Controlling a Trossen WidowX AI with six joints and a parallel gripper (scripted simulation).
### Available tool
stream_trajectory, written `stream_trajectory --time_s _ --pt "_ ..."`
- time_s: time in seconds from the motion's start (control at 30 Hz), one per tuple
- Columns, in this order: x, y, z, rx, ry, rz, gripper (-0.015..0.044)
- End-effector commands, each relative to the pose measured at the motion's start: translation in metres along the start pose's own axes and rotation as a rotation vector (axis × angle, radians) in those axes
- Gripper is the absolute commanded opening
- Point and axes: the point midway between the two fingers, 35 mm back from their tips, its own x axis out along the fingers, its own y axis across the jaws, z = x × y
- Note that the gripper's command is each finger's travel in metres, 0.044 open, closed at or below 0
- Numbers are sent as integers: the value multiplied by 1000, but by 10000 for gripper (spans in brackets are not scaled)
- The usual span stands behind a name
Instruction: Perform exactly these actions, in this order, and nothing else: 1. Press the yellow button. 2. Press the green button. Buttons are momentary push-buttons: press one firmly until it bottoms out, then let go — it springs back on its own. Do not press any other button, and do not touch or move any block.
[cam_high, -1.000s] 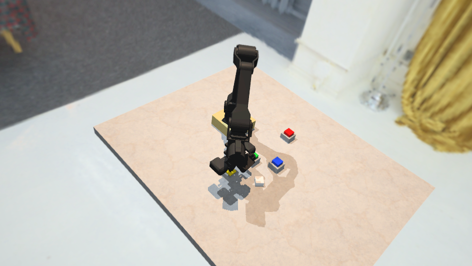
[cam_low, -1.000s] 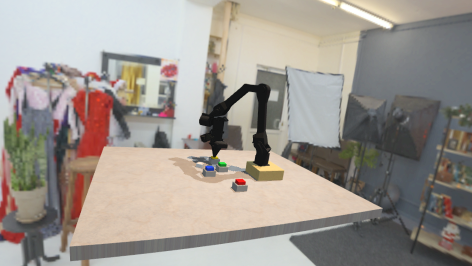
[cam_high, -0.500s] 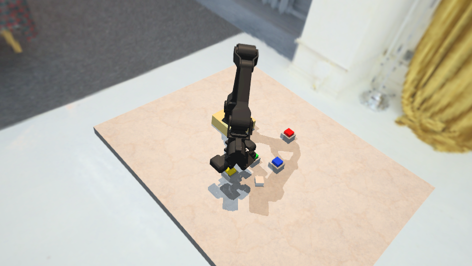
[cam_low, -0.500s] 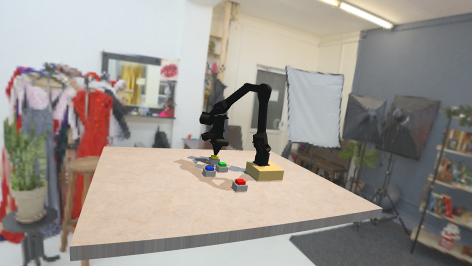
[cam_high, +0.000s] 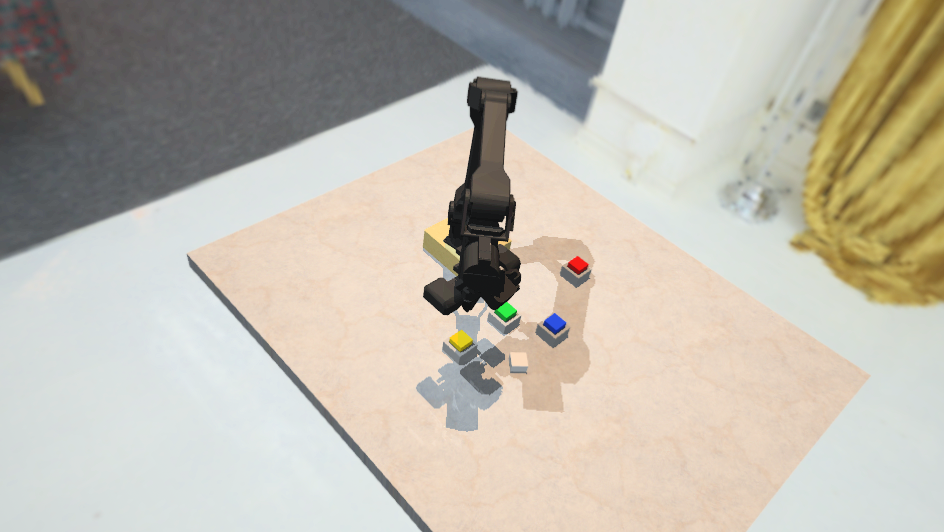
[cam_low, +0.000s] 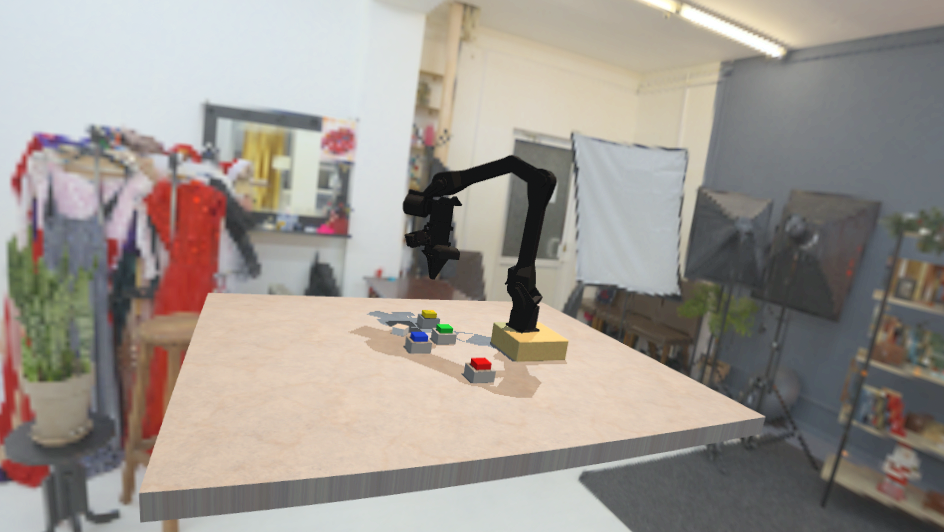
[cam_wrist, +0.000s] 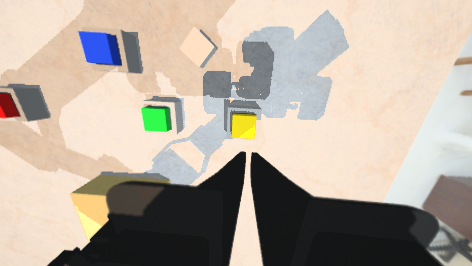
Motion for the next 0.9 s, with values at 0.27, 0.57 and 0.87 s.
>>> stream_trajectory --time_s 0.27,0.57,0.87 --pt "0 110 4 -1 16 22 20" --pt "31 126 1 -1 16 24 20" --pt "64 128 -1 -1 16 24 20"
